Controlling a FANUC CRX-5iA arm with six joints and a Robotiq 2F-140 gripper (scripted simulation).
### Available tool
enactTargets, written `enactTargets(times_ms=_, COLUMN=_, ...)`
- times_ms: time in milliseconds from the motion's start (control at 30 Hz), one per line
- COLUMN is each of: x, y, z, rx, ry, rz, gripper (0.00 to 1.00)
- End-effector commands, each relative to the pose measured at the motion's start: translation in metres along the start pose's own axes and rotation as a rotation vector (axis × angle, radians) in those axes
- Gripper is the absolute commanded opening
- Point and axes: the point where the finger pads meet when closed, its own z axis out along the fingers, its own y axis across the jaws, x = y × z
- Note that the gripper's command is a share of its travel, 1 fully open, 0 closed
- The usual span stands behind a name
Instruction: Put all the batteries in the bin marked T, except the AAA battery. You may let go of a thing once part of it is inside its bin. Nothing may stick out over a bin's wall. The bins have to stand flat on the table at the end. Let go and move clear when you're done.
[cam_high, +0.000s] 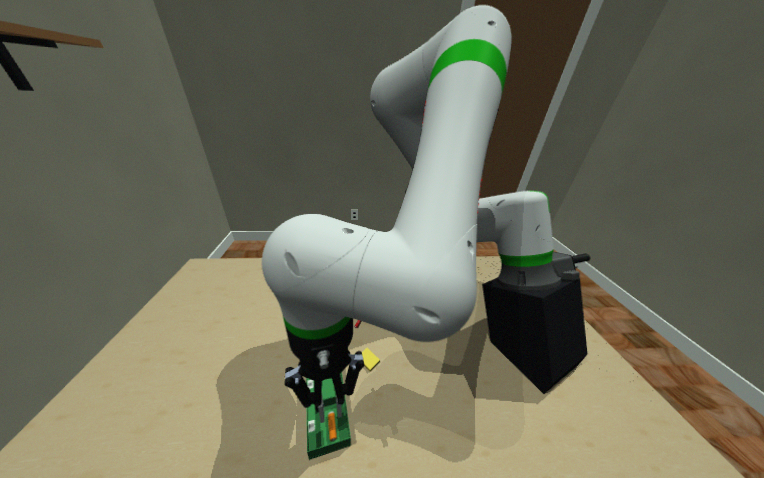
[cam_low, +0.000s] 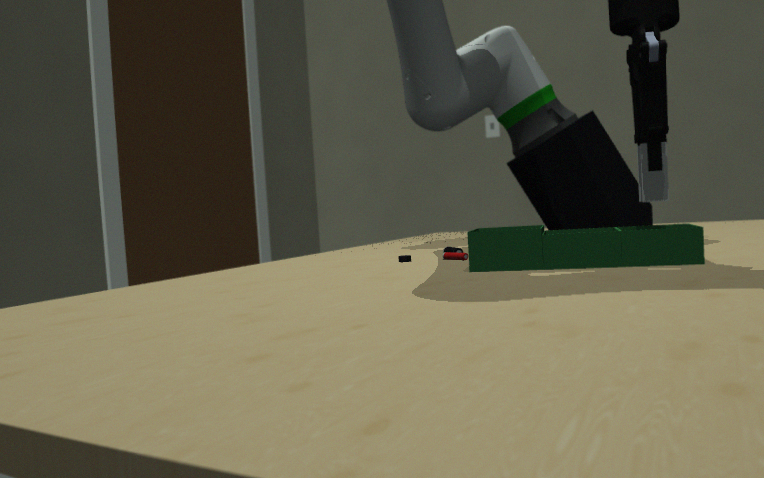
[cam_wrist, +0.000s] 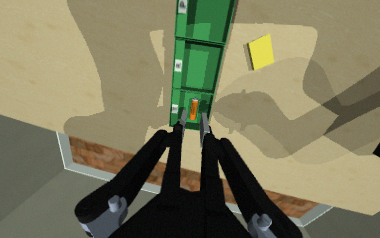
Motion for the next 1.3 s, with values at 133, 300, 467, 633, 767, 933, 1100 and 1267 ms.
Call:
enactTargets(times_ms=133, x=0.043, y=0.025, z=-0.001, rx=-0.001, ry=0.0, rz=0.244, gripper=0.17)
enactTargets(times_ms=300, x=0.064, y=0.038, z=-0.002, rx=-0.002, ry=0.0, rz=0.429, gripper=0.17)
enactTargets(times_ms=467, x=0.1, y=0.059, z=-0.003, rx=-0.009, ry=0.0, rz=0.59, gripper=0.17)
enactTargets(times_ms=633, x=0.136, y=0.081, z=-0.004, rx=-0.014, ry=0.0, rz=0.783, gripper=0.17)
enactTargets(times_ms=767, x=0.164, y=0.098, z=-0.005, rx=-0.011, ry=0.001, rz=0.94, gripper=0.17)
enactTargets(times_ms=933, x=0.186, y=0.11, z=-0.005, rx=0.0, ry=0.0, rz=1.028, gripper=0.17)
enactTargets(times_ms=1100, x=0.222, y=0.132, z=-0.006, rx=0.0, ry=0.0, rz=1.028, gripper=0.17)
enactTargets(times_ms=1267, x=0.258, y=0.153, z=-0.007, rx=0.0, ry=0.0, rz=1.028, gripper=0.17)
